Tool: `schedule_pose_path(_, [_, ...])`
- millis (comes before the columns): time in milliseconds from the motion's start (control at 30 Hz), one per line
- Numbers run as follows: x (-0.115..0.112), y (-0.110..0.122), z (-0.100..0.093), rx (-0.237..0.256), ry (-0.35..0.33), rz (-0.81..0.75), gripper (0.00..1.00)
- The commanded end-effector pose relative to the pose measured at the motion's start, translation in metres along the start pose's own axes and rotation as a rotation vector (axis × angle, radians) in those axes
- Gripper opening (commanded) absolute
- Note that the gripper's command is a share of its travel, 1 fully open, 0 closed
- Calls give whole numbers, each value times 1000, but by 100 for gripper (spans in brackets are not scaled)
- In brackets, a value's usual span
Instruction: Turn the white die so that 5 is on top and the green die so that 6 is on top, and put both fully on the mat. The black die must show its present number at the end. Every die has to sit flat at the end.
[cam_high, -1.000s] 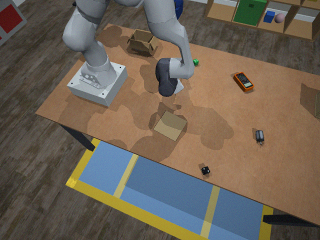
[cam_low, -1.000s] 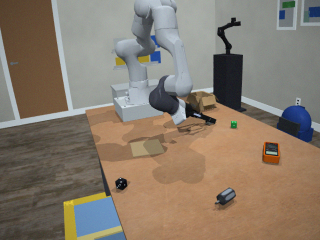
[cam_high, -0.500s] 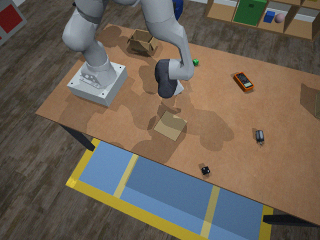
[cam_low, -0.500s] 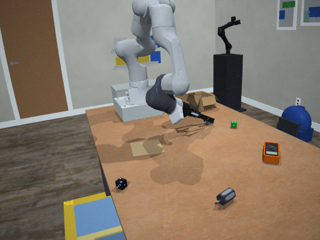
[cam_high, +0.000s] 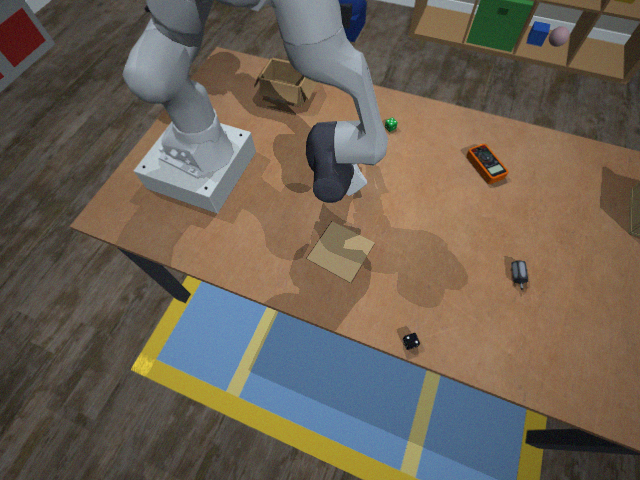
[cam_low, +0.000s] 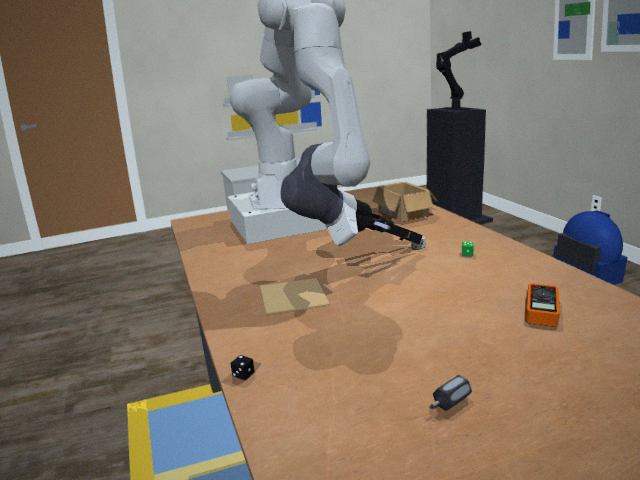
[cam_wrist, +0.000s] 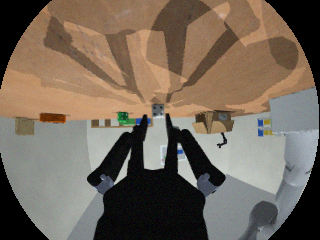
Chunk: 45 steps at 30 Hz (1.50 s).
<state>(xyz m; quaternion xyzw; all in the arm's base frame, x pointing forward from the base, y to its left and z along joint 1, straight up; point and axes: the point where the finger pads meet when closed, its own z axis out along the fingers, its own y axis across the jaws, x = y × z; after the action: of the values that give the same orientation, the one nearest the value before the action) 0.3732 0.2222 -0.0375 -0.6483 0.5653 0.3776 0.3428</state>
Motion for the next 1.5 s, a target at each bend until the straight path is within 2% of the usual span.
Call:
schedule_pose_path(0, [-2, 3, -1, -6, -5, 10, 35])
schedule_pose_path(200, [-10, 3, -5, -6, -5, 10, 35])
schedule_pose_path(600, [-51, 2, -27, -6, -5, 10, 35])
schedule_pose_path(933, [-55, 2, -28, -6, 5, 10, 35])
schedule_pose_path(1067, [-59, 1, -26, 0, 92, 9, 35])
schedule_pose_path(1167, [-68, 0, -21, 7, 231, 5, 35])
schedule_pose_path(1233, [-70, -1, -20, 7, 263, 4, 35])
schedule_pose_path(1300, [-70, -1, -20, 7, 263, 4, 35])
schedule_pose_path(1467, [-77, -3, -16, 12, 376, -1, 35])
